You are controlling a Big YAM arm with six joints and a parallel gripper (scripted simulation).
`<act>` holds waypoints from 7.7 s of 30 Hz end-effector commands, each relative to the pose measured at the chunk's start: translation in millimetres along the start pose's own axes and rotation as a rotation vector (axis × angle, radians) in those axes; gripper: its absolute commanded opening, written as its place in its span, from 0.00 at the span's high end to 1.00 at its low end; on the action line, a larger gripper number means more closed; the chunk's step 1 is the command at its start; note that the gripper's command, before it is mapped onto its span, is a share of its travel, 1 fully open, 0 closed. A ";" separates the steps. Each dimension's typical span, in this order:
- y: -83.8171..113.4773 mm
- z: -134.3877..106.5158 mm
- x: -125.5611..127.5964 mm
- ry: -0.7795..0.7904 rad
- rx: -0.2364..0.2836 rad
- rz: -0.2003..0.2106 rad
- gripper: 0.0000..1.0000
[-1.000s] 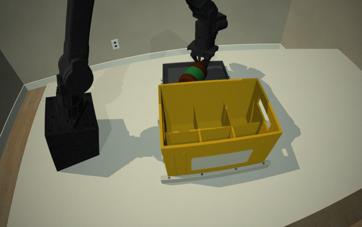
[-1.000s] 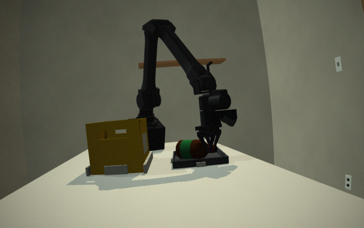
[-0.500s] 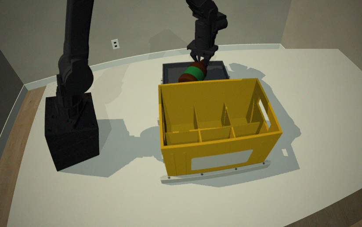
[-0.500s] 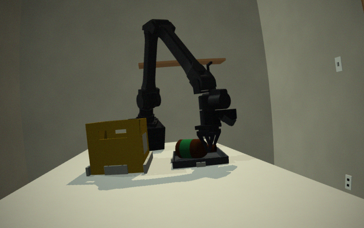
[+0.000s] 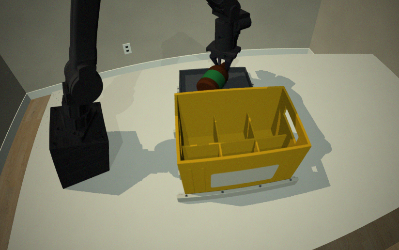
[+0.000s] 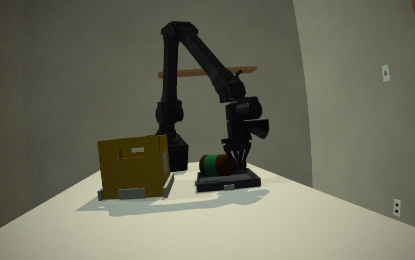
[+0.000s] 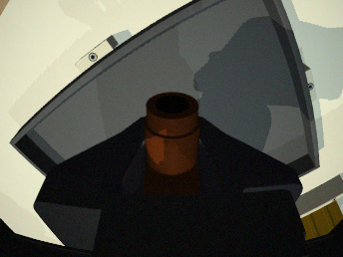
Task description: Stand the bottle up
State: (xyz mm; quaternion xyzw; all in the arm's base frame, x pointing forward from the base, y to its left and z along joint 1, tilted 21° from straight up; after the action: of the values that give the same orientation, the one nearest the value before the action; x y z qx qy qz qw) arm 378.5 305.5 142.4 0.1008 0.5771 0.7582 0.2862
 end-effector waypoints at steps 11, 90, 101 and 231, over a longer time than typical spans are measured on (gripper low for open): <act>45.6 22.4 -6.8 -0.011 -0.058 -0.022 1.00; 162.4 19.5 -4.1 -0.008 -0.067 -0.022 1.00; 167.9 19.3 -4.0 -0.008 -0.067 -0.022 1.00; 171.3 19.1 -4.0 -0.279 -0.070 -0.012 1.00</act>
State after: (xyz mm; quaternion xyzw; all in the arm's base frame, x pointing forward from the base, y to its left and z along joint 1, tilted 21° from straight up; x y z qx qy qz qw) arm 336.6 279.3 266.4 0.2027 0.5368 0.7350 0.3612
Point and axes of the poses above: the point where the finger pads meet when closed, its own y axis back along the fingers, its own x axis across the jaws, z = x × y, the point moved 5 cm from there along y, back along the fingers, and after that the axes turned 6 degrees about -y, right-handed, at the moved point
